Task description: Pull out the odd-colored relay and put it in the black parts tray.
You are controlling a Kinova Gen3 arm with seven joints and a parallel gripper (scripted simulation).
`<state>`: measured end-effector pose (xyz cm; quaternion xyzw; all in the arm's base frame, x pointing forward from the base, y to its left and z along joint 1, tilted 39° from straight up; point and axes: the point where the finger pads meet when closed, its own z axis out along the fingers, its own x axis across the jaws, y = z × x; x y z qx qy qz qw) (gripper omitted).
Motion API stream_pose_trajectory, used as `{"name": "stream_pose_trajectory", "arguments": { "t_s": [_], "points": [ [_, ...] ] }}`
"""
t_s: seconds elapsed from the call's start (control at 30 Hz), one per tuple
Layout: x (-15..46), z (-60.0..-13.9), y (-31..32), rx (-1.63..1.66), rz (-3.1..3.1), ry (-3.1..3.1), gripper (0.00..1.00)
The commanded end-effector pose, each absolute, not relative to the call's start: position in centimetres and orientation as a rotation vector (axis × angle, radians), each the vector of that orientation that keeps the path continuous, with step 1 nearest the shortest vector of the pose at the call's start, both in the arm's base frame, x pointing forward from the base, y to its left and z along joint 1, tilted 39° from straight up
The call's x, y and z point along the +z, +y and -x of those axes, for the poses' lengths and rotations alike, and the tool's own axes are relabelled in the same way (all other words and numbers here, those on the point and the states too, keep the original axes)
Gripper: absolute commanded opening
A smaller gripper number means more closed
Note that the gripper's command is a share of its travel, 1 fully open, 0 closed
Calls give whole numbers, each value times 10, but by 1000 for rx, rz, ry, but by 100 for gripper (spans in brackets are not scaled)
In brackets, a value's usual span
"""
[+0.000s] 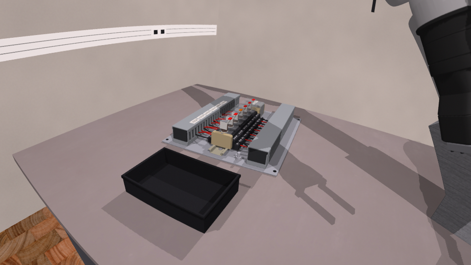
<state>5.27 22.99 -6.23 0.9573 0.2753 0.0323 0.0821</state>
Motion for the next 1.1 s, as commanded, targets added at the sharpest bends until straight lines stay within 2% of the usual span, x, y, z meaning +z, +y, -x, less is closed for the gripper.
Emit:
{"name": "stream_pose_trajectory", "arguments": {
  "t_s": [0.0,1.07],
  "points": [
    [-62,-52,230,96,-2860,824,100],
    [-62,-52,230,96,-2860,824,98]
  ]
}}
